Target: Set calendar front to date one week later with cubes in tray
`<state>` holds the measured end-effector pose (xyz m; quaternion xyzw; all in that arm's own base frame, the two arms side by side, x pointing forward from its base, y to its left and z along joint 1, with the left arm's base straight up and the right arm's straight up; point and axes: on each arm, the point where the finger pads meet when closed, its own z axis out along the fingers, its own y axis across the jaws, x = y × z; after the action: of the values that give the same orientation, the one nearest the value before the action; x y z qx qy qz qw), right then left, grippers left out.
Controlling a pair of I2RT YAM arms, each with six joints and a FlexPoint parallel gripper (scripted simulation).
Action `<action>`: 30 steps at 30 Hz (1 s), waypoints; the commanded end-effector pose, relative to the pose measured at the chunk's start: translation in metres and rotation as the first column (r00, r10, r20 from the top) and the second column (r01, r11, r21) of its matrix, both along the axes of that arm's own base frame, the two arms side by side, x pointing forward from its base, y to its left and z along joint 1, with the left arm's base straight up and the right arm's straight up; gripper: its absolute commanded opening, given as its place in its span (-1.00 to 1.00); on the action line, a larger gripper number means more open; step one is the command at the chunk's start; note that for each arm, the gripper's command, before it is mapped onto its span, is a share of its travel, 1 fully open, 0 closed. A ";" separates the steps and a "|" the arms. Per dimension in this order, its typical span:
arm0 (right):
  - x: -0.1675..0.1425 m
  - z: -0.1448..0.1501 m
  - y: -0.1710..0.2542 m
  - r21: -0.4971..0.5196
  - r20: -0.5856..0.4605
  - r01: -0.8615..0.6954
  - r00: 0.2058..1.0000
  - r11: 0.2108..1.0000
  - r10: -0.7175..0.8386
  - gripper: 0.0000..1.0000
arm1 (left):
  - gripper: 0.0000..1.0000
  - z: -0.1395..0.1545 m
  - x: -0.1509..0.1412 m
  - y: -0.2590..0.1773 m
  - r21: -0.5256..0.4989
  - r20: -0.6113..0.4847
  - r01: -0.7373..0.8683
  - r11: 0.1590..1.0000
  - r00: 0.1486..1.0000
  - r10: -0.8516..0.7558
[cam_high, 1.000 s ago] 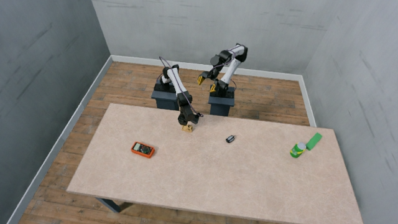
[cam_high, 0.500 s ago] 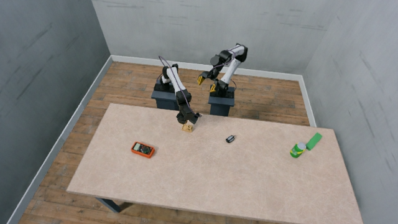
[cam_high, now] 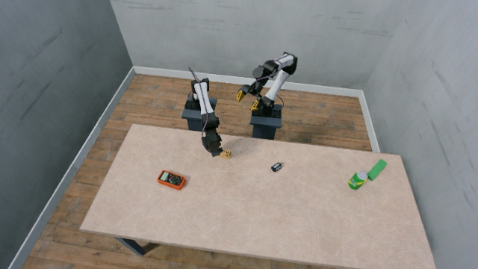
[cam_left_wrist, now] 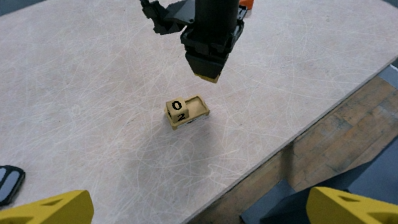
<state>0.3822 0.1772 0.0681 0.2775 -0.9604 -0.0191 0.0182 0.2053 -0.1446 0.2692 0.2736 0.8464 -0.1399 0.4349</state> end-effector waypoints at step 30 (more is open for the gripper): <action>-0.023 -0.030 -0.073 0.011 0.023 1.000 -0.011 -0.011 -1.000 -0.56 | 1.00 -0.012 -0.002 -0.064 -0.019 -0.001 0.233 0.972 0.972 -0.233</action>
<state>0.3497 0.1033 0.0237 -0.4228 -0.9057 0.0014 0.0308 0.2010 -0.2025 0.2563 0.3679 0.8108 -0.1948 0.4116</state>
